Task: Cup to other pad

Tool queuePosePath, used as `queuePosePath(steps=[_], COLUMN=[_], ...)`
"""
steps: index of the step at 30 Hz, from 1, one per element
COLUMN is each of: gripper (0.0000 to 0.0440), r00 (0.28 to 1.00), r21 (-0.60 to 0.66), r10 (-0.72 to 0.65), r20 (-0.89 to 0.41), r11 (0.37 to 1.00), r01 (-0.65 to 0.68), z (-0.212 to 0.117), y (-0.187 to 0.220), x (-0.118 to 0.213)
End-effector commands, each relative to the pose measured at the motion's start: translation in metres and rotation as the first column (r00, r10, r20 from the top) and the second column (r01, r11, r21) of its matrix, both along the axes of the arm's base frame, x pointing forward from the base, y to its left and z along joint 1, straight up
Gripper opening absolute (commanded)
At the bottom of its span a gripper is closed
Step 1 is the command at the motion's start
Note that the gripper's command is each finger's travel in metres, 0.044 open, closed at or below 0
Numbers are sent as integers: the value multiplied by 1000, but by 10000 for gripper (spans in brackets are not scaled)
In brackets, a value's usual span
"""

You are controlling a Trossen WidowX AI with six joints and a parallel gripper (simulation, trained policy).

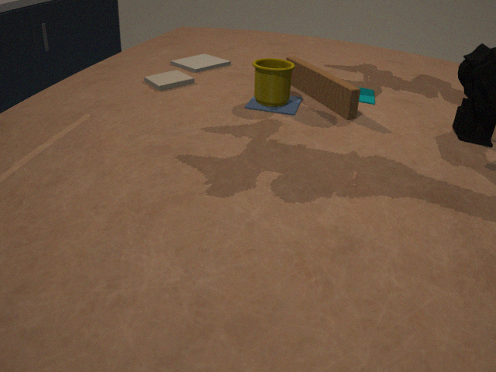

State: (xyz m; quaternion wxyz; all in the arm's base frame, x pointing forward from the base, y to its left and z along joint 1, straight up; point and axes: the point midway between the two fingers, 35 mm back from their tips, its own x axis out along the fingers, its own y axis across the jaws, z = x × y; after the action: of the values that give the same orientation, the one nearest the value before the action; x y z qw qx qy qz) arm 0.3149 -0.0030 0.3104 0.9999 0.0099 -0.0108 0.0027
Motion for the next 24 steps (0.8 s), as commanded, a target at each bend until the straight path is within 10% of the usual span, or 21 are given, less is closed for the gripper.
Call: queuePosePath(steps=[1,12,24], gripper=[374,104,110], r00=[1000,998,986], r21=[0,25,122], r10=[-1,-28,-28], r20=[0,-58,-165], r11=[1000,999,991], r01=[1,29,49], z=[1,9,14], y=[0,-5,-4], x=[0,6,18])
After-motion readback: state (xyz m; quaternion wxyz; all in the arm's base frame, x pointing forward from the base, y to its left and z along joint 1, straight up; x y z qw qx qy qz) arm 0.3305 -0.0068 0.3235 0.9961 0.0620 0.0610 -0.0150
